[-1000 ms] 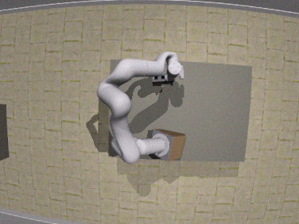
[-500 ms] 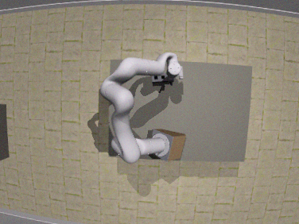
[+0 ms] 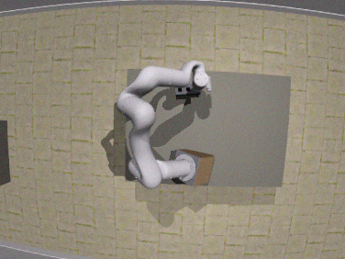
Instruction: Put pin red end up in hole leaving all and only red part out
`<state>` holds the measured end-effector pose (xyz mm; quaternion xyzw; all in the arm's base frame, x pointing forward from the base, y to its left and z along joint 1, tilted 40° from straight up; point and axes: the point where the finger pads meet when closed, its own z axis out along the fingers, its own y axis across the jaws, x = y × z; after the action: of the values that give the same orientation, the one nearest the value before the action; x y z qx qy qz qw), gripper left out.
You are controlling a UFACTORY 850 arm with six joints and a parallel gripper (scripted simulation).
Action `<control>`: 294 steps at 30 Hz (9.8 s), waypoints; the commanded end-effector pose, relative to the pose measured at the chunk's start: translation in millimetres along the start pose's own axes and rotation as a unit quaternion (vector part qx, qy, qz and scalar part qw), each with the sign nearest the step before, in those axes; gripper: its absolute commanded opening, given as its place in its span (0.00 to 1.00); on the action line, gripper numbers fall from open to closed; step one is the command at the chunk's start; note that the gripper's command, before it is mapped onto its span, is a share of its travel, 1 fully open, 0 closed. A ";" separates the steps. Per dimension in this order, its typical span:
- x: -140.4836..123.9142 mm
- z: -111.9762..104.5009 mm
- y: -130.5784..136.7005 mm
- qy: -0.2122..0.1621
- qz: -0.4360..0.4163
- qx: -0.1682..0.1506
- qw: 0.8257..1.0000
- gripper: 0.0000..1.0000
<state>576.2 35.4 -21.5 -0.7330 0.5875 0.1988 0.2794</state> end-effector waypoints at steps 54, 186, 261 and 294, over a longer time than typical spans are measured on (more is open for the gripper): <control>0.4 -20.9 -0.7 0.000 0.000 0.001 1.000 0.00; -60.1 -73.4 2.9 0.001 0.001 -0.003 1.000 0.00; -59.9 -65.5 2.3 0.000 0.000 0.000 1.000 0.00; -59.5 -61.5 2.1 0.000 0.000 0.000 1.000 0.00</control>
<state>557.4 40.6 61.7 -0.7329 0.5873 0.1997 0.2793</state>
